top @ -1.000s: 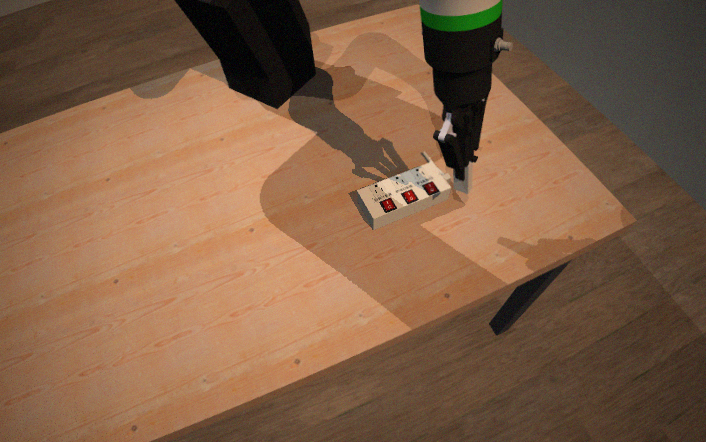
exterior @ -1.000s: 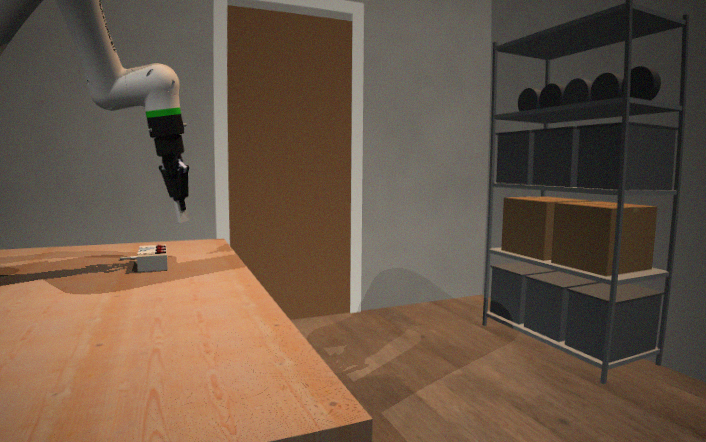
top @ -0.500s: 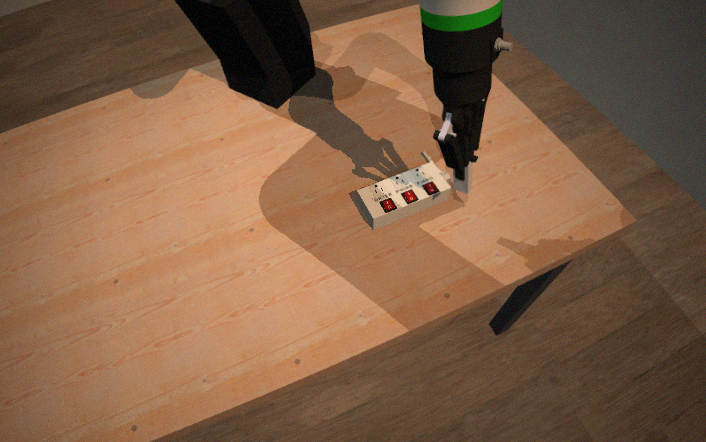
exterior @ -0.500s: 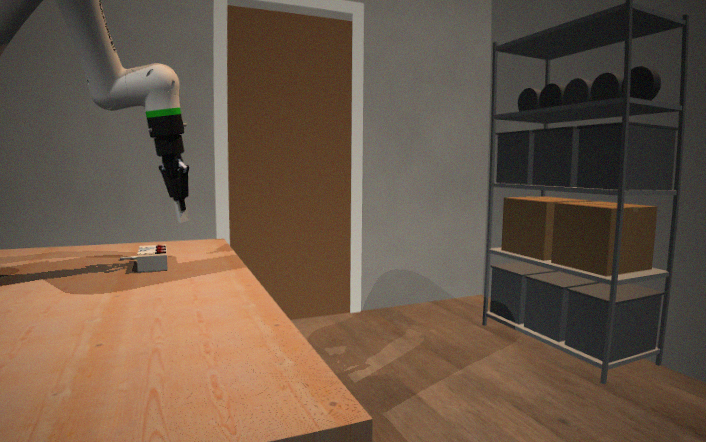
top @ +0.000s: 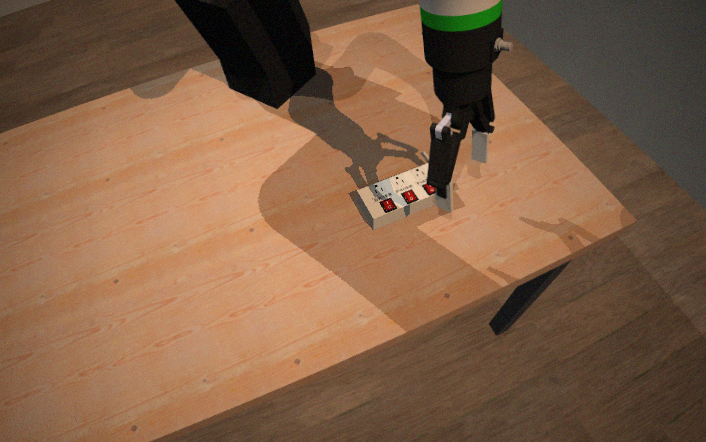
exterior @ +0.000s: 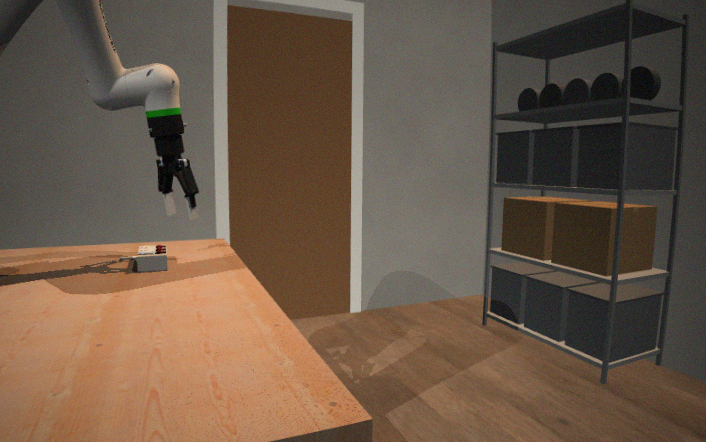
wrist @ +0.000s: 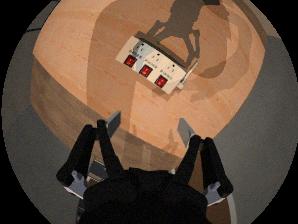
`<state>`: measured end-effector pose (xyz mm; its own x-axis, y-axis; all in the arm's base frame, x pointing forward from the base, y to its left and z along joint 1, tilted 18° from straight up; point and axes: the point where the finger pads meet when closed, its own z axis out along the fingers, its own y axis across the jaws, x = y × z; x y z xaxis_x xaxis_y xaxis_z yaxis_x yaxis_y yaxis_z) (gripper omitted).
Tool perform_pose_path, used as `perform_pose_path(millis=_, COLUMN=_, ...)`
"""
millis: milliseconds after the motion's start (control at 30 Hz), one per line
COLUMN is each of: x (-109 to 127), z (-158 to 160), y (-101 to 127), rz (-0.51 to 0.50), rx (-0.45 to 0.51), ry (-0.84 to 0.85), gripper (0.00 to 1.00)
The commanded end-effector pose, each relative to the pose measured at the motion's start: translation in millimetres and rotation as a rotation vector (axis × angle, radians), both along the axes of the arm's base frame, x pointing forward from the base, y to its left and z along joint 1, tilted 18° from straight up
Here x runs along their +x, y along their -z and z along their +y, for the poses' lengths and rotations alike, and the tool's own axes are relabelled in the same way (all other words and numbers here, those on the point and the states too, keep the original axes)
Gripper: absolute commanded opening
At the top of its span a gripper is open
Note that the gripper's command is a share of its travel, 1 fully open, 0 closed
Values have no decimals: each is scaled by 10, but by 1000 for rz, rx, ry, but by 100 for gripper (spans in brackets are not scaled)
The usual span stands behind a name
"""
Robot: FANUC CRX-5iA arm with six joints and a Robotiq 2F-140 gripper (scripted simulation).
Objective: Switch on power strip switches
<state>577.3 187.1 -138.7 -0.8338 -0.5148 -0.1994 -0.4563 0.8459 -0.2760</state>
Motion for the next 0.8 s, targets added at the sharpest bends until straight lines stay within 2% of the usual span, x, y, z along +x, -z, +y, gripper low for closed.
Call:
perform_pose_path(millis=0, x=1, z=2, y=-2, rz=0, rx=0, ry=0, gripper=100)
perform_pose_path(millis=433, x=3, z=-7, y=-1, rz=1, rx=-3, ry=1, gripper=100)
perform_pose_path(millis=533, x=-59, z=-244, y=30, rz=83, rx=-109, ry=36, gripper=100)
perform_pose_path(millis=600, x=-59, z=-244, y=30, rz=83, rx=-109, ry=36, gripper=100)
perform_pose_path(millis=633, x=-171, z=-319, y=54, rz=146, rx=-154, ry=48, gripper=100)
perform_pose_path(millis=733, x=-171, z=-319, y=54, rz=146, rx=-154, ry=48, gripper=100)
perform_pose_path(millis=767, x=-312, z=-352, y=76, rz=212, rx=-188, ry=54, gripper=100)
